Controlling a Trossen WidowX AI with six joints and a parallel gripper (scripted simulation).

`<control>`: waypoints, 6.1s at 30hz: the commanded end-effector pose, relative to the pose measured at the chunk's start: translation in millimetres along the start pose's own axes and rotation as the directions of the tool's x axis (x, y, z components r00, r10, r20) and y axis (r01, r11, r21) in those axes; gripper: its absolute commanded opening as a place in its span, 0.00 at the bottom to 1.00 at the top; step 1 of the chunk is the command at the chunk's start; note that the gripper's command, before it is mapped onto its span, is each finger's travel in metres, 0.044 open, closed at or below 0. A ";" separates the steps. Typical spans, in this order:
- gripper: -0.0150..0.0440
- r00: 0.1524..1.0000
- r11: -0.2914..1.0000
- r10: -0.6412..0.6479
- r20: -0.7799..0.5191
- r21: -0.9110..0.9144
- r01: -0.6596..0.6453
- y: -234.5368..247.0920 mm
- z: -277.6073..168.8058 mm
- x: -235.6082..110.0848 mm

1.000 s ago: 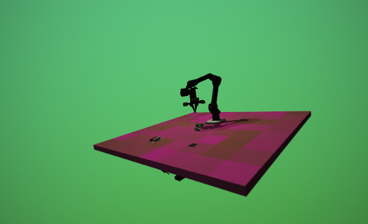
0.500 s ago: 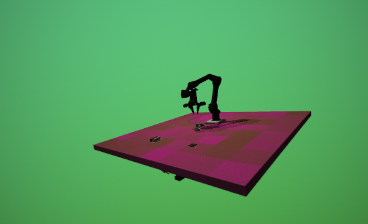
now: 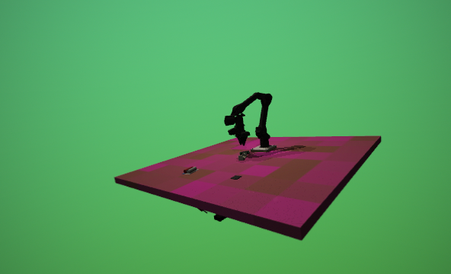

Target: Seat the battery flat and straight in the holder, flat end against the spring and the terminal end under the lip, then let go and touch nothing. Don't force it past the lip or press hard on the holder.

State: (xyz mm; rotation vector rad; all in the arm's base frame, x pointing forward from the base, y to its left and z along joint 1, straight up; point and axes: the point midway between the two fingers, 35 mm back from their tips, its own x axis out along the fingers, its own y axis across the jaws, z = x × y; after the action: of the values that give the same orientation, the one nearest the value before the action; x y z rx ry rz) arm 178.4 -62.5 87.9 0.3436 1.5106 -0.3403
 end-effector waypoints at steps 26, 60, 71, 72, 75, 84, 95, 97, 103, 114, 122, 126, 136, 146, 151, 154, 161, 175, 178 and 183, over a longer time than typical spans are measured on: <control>0.64 1.000 0.964 -0.005 -0.011 0.267 0.008 0.0 -7.0 41.6; 0.36 1.000 0.964 -0.005 -0.011 0.267 0.008 -0.2 -8.4 60.6; 0.36 1.000 0.956 -0.005 -0.010 0.293 0.008 1.1 -7.1 14.1; 0.36 1.000 0.946 -0.005 -0.009 0.325 0.008 2.5 -5.7 13.4; 0.36 1.000 0.899 -0.006 -0.007 0.439 0.008 7.7 -0.9 11.1; 0.36 1.000 0.674 -0.004 -0.006 0.739 0.007 23.8 11.8 4.8; 0.36 1.000 0.268 -0.002 -0.005 0.963 0.006 45.0 25.3 -1.9; 0.36 1.000 0.185 -0.002 -0.005 0.983 0.005 49.1 27.5 -3.0; 0.36 1.000 -0.069 0.000 -0.005 0.998 0.005 62.1 33.8 -6.1; 0.36 1.000 -0.511 0.004 -0.007 0.859 0.008 87.7 43.4 -10.9; 0.36 1.000 -0.633 0.006 -0.008 0.774 0.010 96.3 45.6 -12.1; 0.36 1.000 -0.634 0.021 0.004 0.774 0.011 96.9 46.2 -8.7; 0.36 0.990 -0.632 0.117 0.081 0.775 0.011 99.8 48.8 11.5; 0.36 0.967 -0.625 0.202 0.153 0.781 0.007 101.4 49.5 27.5; 0.36 0.962 -0.624 0.217 0.164 0.782 0.008 101.1 49.3 29.1; 0.36 0.956 -0.625 0.234 0.175 0.781 0.009 100.5 49.0 30.7; 0.36 0.941 -0.623 0.269 0.203 0.782 0.009 99.0 48.1 34.2; 0.36 0.905 -0.624 0.337 0.259 0.781 0.010 95.8 45.6 40.5; 0.36 0.896 -0.625 0.351 0.271 0.781 0.009 95.1 45.0 41.8; 0.36 0.881 -0.625 0.373 0.291 0.780 0.007 93.9 43.8 43.7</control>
State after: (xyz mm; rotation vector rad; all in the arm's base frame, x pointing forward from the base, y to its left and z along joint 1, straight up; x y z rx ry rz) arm 261.5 3.2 48.8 2.4544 0.5540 -1.4451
